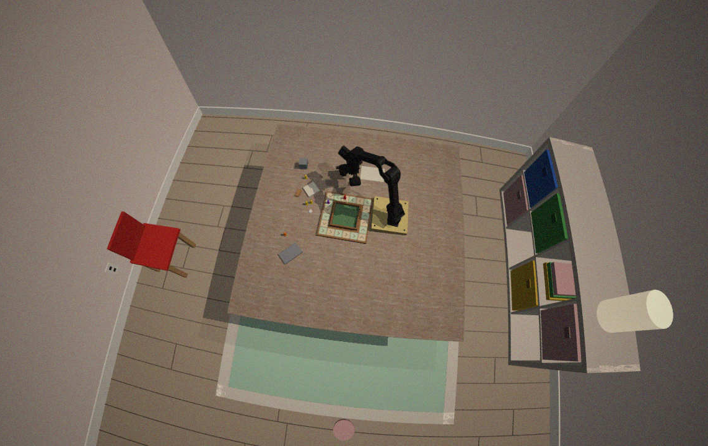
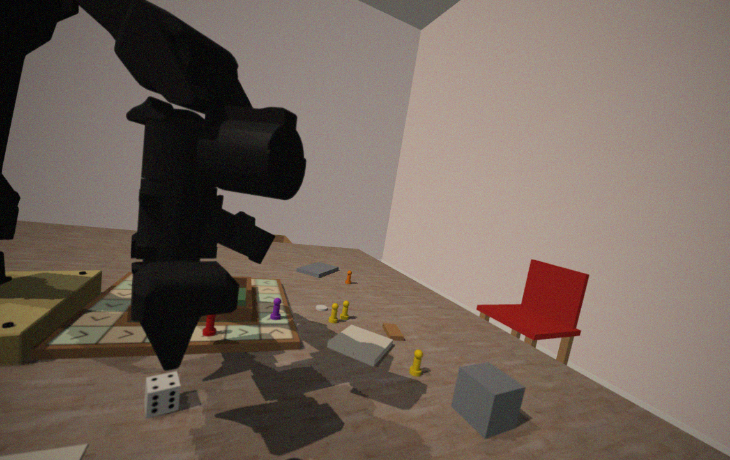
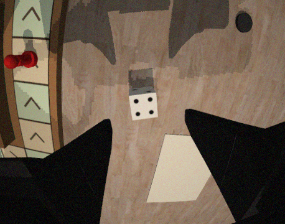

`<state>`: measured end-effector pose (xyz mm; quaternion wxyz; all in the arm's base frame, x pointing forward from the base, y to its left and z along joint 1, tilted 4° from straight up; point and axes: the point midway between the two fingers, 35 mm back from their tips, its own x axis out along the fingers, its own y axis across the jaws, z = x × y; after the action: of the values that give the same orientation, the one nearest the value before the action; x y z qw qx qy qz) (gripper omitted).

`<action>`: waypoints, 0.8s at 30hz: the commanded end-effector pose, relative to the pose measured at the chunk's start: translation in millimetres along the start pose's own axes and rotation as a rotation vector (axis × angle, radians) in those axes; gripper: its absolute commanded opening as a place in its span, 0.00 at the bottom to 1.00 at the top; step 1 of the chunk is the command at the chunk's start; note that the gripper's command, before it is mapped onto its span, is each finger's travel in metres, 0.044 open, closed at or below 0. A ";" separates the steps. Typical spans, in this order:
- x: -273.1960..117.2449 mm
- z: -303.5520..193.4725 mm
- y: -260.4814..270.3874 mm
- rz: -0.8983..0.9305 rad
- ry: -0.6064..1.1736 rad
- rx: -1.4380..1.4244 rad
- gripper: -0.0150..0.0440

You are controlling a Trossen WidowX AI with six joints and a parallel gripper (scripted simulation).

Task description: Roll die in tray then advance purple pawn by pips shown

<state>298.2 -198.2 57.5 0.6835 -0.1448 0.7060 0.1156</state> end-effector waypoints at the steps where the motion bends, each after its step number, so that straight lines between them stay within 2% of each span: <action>1: 13.1 -1.7 1.1 0.003 0.009 -0.010 0.72; 24: 44.0 -1.9 1.0 0.003 0.009 -0.010 0.72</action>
<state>297.4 -200.2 20.7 0.6834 -0.1465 0.7057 0.1162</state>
